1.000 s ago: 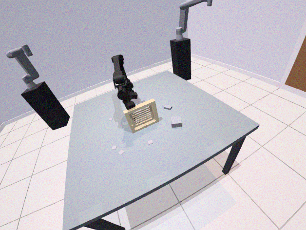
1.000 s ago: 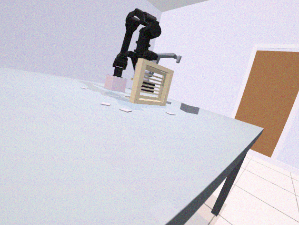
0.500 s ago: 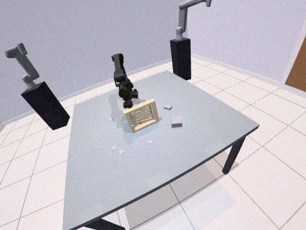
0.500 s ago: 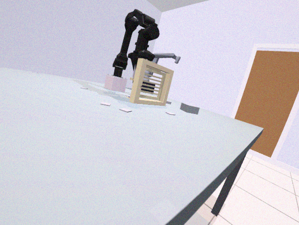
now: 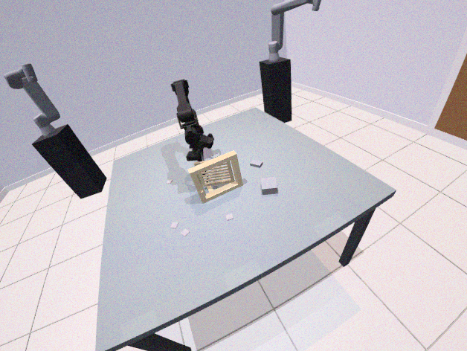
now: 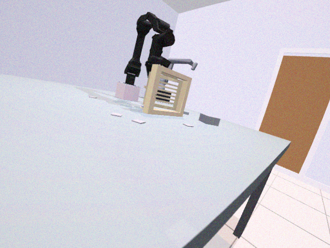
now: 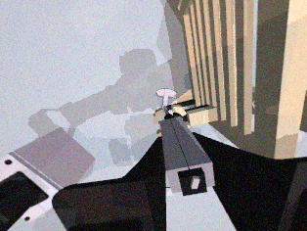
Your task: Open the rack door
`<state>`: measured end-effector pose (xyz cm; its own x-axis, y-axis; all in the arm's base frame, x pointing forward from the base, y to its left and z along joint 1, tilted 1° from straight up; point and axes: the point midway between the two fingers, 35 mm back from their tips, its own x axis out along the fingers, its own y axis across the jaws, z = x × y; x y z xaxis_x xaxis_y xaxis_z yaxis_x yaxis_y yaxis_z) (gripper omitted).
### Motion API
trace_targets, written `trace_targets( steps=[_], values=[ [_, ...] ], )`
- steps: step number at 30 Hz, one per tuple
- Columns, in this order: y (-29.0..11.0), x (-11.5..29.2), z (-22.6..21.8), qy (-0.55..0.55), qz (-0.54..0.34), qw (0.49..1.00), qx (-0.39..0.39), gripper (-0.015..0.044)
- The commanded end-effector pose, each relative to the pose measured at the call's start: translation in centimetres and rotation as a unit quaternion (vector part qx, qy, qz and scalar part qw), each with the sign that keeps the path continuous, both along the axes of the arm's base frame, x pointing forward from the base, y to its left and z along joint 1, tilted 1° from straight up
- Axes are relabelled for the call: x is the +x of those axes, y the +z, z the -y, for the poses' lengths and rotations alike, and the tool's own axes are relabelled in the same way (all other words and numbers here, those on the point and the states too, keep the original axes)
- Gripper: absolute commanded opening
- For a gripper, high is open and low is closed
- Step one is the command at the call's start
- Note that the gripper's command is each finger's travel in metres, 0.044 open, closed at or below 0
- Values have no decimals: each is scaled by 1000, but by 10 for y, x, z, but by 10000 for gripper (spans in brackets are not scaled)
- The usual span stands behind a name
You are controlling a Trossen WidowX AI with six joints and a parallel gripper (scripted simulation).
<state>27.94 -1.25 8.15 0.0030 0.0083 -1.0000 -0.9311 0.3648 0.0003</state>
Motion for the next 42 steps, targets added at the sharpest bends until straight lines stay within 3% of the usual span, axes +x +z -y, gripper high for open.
trace_targets(
  steps=[1,42],
  values=[
    [0,-4,-4,-45,8,999,1,23],
    [0,-57,-72,-324,2,946,6,23]
  ],
)
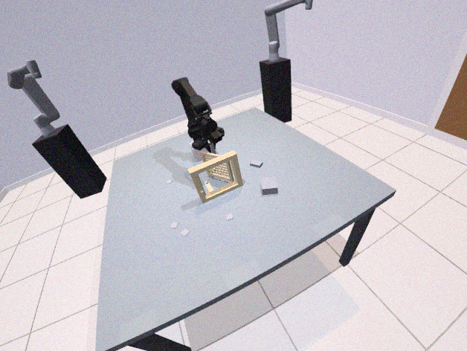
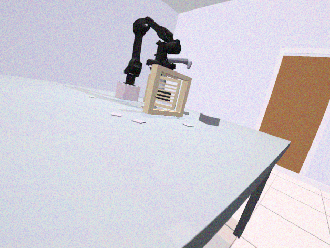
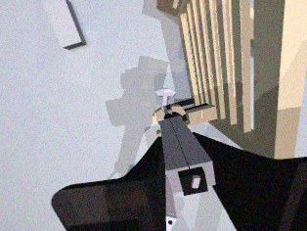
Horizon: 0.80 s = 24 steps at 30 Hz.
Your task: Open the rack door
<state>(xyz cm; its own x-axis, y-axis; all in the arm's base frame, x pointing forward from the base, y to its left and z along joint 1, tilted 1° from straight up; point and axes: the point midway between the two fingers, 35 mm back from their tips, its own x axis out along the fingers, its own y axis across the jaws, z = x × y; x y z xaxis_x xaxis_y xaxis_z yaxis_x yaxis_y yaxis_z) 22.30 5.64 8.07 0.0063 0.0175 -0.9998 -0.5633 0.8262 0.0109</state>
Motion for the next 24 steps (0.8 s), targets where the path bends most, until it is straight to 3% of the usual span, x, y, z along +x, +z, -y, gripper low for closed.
trace_targets(
  steps=[1,24],
  values=[
    [0,-1,-5,-37,4,999,-1,23],
    [1,-11,-49,-182,1,983,3,23]
  ],
)
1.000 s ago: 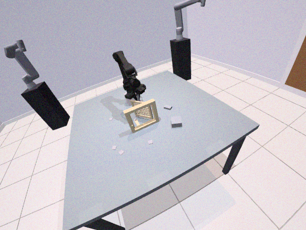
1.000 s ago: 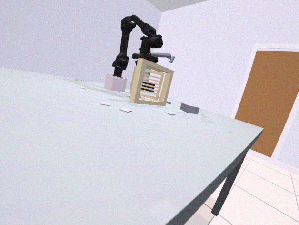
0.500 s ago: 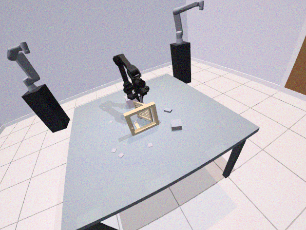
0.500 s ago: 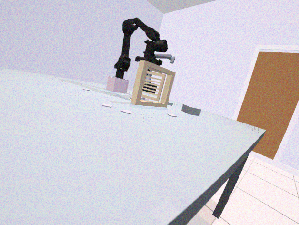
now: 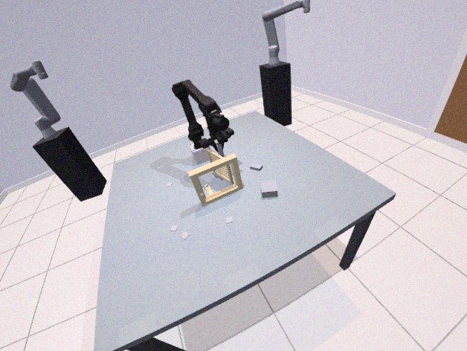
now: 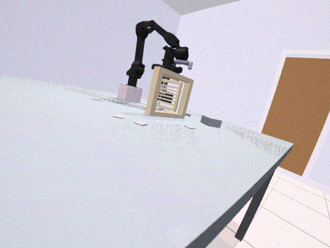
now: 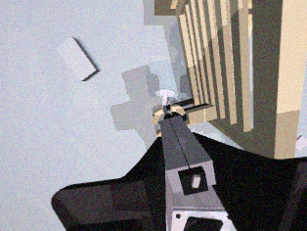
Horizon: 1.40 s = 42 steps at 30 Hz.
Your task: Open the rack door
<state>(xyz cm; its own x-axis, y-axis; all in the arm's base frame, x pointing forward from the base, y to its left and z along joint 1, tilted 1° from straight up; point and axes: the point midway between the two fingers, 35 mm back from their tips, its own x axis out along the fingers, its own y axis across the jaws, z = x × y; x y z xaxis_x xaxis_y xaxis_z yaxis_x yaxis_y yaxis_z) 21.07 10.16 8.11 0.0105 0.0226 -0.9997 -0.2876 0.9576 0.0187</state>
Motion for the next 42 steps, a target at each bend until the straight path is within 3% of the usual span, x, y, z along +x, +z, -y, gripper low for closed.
trace_targets(
  steps=[1,19,35,42],
  values=[
    [1,1,-6,-36,1,999,-1,23],
    [2,2,-44,-156,-2,988,2,23],
    [2,2,-45,-161,-2,987,2,23],
    [2,2,-45,-161,-2,987,2,206]
  ],
)
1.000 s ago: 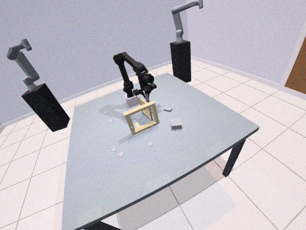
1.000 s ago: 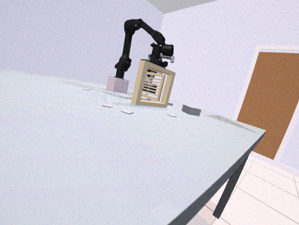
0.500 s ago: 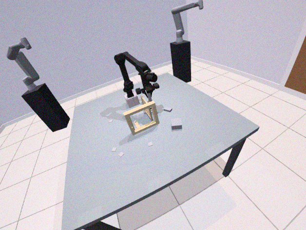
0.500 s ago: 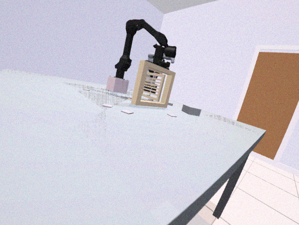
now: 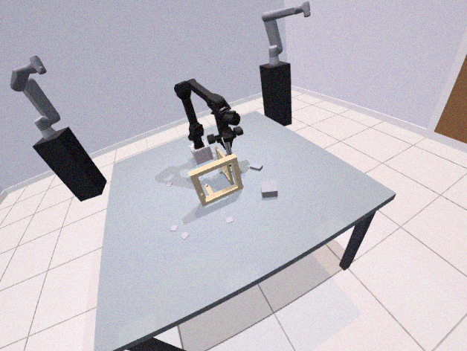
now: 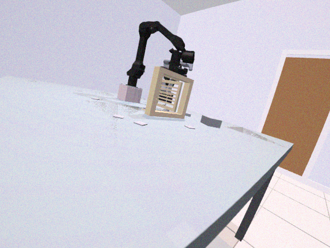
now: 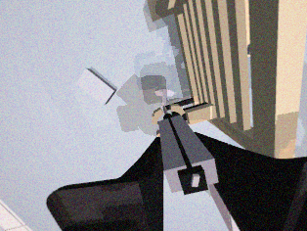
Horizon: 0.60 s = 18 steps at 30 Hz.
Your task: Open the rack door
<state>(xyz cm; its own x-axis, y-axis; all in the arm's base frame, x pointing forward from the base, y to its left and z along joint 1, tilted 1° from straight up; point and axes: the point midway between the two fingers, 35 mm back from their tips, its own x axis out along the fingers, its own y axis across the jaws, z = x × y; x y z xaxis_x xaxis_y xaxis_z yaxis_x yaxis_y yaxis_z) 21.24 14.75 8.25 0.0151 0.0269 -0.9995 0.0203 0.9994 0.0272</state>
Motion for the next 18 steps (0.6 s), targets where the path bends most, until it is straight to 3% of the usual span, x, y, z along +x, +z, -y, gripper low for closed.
trace_targets(
  steps=[1,4,18],
  values=[
    [0,0,1,-6,0,1000,-2,233],
    [0,0,1,-6,0,1000,-2,294],
    [18,1,0,-6,0,1000,-2,294]
  ],
)
